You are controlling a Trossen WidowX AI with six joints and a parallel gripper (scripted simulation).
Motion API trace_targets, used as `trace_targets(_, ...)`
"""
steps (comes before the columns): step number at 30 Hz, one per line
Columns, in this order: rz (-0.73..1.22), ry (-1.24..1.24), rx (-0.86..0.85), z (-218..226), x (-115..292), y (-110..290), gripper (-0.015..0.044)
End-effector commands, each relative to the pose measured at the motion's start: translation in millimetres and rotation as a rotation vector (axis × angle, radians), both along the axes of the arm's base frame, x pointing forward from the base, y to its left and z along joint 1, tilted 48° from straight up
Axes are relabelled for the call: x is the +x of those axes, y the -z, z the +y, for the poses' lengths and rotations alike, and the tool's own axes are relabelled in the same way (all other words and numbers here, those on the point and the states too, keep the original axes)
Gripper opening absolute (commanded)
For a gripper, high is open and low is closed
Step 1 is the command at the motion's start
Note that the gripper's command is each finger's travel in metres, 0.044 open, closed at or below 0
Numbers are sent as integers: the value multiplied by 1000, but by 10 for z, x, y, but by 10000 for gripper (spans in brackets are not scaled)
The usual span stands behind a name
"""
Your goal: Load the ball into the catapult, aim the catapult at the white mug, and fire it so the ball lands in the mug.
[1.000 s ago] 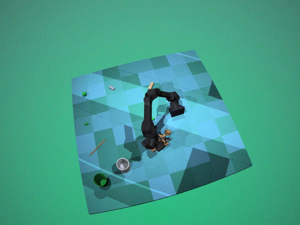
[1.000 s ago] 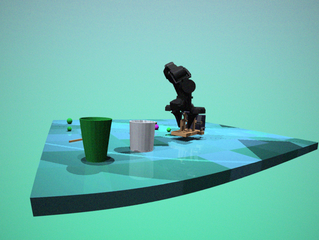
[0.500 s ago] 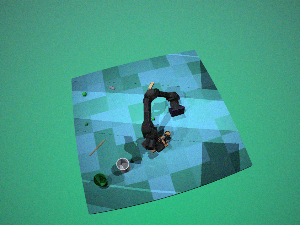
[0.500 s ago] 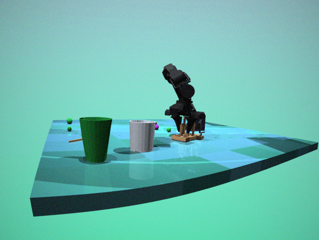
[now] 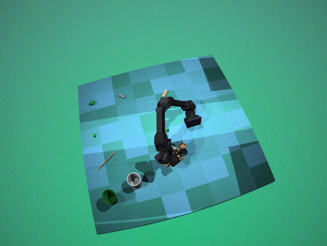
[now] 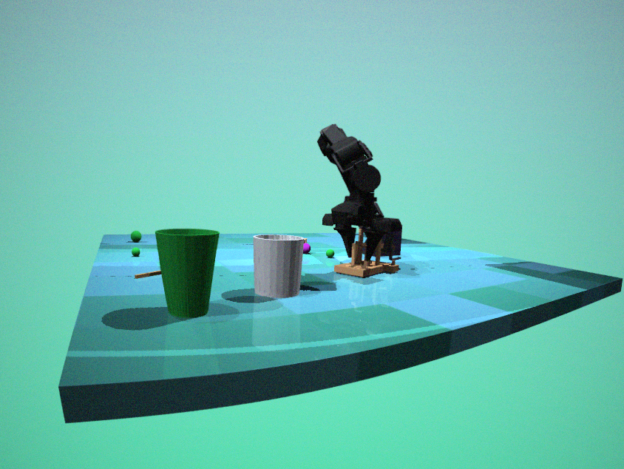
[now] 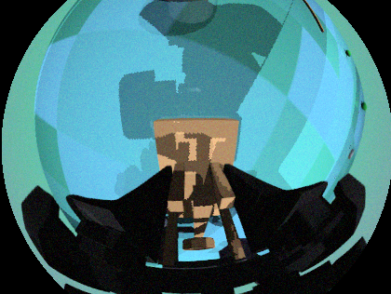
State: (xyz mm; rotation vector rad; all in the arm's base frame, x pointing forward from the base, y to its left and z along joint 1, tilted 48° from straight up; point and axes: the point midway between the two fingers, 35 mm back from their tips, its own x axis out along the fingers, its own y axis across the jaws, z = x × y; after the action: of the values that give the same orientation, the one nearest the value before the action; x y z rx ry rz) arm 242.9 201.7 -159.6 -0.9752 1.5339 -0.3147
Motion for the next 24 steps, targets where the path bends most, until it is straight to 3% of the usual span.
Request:
trace_targets(1,-2,1,1,8,3,-4,315)
trace_targets(6,-1,0,3,247,1,-190,440)
trace_targets(12,2,0,3,716,-92,-673,440)
trace_targets(24,1,-8,3,568,-84,-541,440)
